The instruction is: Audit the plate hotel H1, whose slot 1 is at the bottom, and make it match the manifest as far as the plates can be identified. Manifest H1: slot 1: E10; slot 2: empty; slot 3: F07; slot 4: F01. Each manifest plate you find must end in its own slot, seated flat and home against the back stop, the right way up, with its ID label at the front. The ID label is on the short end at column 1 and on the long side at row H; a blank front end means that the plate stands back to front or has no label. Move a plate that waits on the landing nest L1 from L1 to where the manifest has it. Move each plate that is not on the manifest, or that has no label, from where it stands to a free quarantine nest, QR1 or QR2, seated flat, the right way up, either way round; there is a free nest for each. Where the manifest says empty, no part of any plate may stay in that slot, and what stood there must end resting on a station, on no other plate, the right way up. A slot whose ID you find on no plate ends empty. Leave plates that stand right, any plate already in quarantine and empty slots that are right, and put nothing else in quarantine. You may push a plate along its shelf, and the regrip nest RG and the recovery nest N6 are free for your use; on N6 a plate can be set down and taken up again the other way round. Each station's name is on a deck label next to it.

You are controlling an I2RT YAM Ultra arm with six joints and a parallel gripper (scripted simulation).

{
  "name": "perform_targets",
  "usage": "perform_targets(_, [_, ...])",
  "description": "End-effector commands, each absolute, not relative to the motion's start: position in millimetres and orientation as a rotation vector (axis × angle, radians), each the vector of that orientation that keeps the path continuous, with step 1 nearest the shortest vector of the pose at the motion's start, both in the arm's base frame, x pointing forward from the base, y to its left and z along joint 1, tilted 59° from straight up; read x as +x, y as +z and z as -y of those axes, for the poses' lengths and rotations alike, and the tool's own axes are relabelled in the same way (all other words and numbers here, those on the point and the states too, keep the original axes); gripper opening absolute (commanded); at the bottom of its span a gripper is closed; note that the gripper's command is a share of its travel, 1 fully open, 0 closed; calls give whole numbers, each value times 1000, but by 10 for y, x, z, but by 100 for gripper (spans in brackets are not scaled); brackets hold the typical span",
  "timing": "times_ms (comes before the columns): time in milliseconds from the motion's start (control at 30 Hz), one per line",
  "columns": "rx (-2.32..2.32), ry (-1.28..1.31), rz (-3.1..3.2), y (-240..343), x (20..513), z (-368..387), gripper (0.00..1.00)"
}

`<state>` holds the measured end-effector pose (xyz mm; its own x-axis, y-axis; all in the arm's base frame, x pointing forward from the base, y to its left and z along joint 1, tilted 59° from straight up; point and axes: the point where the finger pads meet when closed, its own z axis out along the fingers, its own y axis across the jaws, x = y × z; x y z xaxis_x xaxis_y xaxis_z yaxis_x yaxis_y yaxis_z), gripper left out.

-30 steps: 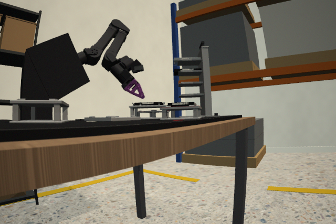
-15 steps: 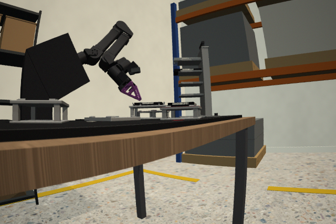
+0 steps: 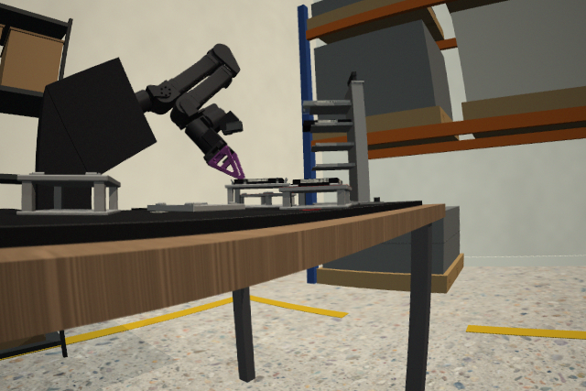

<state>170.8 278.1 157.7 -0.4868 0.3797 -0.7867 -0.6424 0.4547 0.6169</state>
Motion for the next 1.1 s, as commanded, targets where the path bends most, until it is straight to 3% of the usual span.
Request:
perform_targets(0, [-200, 1250, -1638, 1654, 1738, -2771, 100])
perform_targets(1067, [-214, 1222, -1680, 1426, 1725, -2939, 100])
